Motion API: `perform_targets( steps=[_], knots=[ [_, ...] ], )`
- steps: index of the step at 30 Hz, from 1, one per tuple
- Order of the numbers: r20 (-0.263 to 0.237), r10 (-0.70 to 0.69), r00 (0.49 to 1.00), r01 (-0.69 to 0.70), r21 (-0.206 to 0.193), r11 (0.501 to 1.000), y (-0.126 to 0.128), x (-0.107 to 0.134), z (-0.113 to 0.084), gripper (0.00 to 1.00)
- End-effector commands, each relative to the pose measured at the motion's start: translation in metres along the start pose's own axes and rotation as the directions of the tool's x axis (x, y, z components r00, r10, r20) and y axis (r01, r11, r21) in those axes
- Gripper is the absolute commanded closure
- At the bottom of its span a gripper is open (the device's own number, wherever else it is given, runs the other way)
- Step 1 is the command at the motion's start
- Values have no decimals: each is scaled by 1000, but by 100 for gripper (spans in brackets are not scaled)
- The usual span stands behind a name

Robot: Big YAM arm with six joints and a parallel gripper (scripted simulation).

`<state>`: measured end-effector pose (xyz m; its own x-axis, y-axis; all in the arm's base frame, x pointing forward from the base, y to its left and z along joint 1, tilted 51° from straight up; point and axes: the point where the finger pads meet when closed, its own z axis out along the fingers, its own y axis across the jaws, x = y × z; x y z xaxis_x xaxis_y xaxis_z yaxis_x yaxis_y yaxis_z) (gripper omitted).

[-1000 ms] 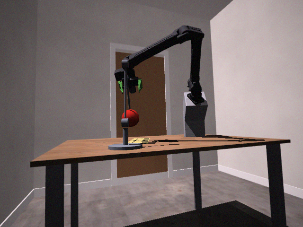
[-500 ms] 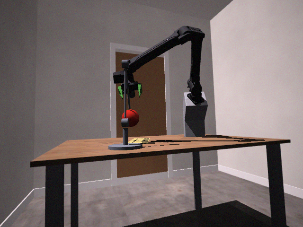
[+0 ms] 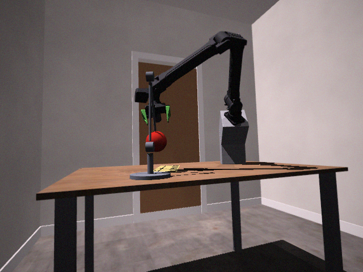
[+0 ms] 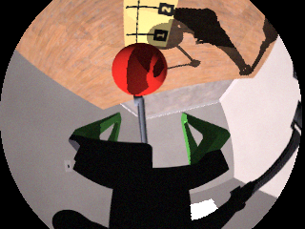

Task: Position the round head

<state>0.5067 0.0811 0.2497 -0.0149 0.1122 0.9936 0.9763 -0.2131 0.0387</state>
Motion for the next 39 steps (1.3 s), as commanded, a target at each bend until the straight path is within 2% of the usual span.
perform_targets(
  steps=[1,6,21,39],
  knots=[
    [-14,6,1000,-7,-52,999,2,14,6,0],
    [-12,5,1000,-5,-39,999,2,12,14,0],
    [-5,27,1000,-28,-187,982,13,33,12,0],
    [-5,27,1000,-28,-187,982,13,33,12,0]
  ],
)
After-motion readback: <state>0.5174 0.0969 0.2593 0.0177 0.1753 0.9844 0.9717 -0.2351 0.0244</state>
